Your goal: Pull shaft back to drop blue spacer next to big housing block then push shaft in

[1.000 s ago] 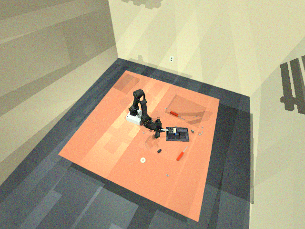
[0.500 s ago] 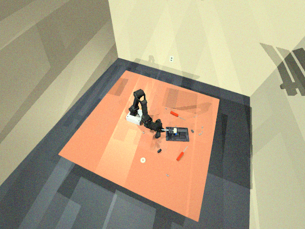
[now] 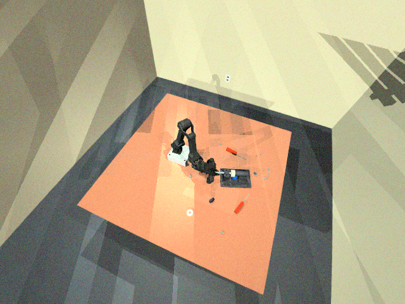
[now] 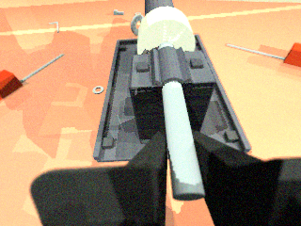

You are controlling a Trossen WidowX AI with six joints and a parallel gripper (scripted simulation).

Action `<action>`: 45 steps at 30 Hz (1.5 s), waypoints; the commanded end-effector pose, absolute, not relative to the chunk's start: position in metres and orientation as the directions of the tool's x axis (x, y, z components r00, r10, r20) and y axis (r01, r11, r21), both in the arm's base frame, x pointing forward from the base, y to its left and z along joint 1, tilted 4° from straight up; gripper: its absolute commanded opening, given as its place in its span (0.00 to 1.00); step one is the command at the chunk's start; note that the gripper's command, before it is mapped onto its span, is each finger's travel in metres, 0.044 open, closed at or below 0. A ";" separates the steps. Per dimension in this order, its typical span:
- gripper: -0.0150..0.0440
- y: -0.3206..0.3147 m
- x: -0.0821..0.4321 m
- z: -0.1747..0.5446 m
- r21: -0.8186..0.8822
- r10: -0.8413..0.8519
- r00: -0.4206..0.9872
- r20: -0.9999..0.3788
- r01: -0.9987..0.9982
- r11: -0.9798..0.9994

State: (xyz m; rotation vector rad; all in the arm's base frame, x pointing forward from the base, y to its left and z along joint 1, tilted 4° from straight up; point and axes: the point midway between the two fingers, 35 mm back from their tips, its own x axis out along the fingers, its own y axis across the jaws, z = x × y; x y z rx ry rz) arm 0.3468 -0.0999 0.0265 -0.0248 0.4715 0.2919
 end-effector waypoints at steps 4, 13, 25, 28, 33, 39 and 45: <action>0.25 -0.099 0.350 0.027 0.046 0.274 0.850 -0.450 -0.285 0.957; 0.25 -0.098 0.352 0.027 0.046 0.274 0.850 -0.449 -0.285 0.957; 0.25 -0.097 0.356 0.028 0.046 0.275 0.850 -0.449 -0.285 0.957; 0.25 -0.097 0.357 0.028 0.046 0.275 0.850 -0.449 -0.285 0.957; 0.25 -0.096 0.358 0.028 0.046 0.275 0.850 -0.449 -0.285 0.957; 0.25 -0.096 0.360 0.028 0.046 0.275 0.850 -0.449 -0.285 0.957; 0.25 -0.095 0.361 0.028 0.046 0.275 0.851 -0.449 -0.285 0.957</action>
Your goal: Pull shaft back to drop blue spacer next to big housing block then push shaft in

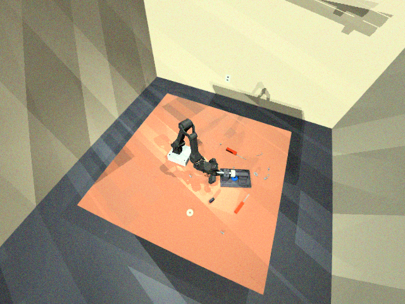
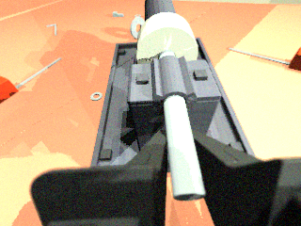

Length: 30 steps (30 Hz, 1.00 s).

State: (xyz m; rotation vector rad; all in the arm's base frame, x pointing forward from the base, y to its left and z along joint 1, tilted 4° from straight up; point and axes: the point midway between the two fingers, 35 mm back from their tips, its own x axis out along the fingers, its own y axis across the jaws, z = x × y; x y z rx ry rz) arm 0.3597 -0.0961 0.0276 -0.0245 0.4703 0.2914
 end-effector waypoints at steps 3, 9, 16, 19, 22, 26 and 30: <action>0.25 -0.095 0.362 0.028 0.046 0.275 0.851 -0.448 -0.285 0.957; 0.25 -0.094 0.364 0.028 0.046 0.275 0.851 -0.448 -0.285 0.957; 0.25 -0.094 0.366 0.028 0.046 0.275 0.851 -0.448 -0.285 0.957; 0.25 -0.093 0.367 0.028 0.046 0.275 0.851 -0.448 -0.285 0.957; 0.25 -0.093 0.368 0.029 0.046 0.275 0.851 -0.448 -0.285 0.957; 0.25 -0.093 0.369 0.029 0.046 0.275 0.851 -0.448 -0.285 0.957; 0.25 -0.092 0.370 0.029 0.046 0.275 0.851 -0.448 -0.285 0.957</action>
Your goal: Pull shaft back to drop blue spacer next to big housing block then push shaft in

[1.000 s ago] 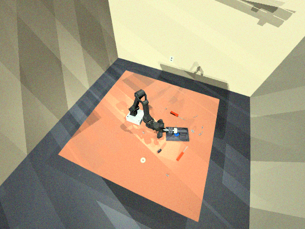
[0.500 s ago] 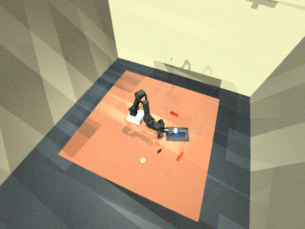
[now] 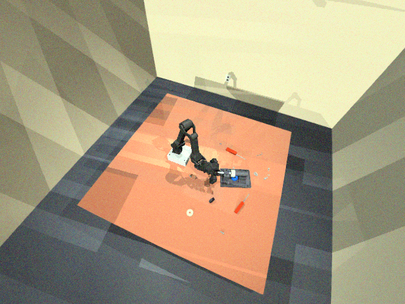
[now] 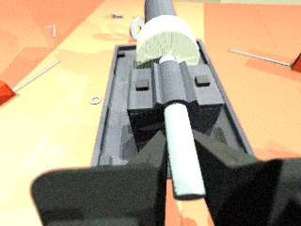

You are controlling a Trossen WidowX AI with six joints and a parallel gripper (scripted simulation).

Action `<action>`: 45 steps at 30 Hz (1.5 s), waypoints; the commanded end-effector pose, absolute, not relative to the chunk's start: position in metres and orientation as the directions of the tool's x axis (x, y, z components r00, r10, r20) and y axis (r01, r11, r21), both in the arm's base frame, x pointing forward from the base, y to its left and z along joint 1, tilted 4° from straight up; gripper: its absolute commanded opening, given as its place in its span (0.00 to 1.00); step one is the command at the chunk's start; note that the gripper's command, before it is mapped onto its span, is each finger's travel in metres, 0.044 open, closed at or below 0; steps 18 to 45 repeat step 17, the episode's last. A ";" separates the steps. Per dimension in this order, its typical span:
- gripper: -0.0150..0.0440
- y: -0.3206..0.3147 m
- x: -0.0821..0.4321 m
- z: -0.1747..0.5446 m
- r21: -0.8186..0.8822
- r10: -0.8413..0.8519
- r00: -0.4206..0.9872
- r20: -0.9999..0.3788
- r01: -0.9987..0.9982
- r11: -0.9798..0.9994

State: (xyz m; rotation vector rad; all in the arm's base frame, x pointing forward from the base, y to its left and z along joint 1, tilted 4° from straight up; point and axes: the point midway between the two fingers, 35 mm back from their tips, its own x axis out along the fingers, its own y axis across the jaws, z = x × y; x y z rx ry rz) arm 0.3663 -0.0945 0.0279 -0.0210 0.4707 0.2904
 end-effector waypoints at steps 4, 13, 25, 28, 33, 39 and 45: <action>0.30 -0.094 0.366 0.028 0.047 0.271 0.851 -0.450 -0.280 0.959; 0.70 -0.094 0.366 0.028 0.047 0.271 0.851 -0.450 -0.280 0.959; 0.88 -0.097 0.362 0.030 0.047 0.271 0.850 -0.451 -0.281 0.959; 0.88 -0.097 0.362 0.030 0.047 0.271 0.850 -0.451 -0.281 0.959; 0.88 -0.097 0.362 0.030 0.047 0.271 0.850 -0.451 -0.281 0.959; 0.88 -0.097 0.362 0.030 0.047 0.271 0.850 -0.451 -0.281 0.959; 0.88 -0.097 0.362 0.030 0.047 0.271 0.850 -0.451 -0.281 0.959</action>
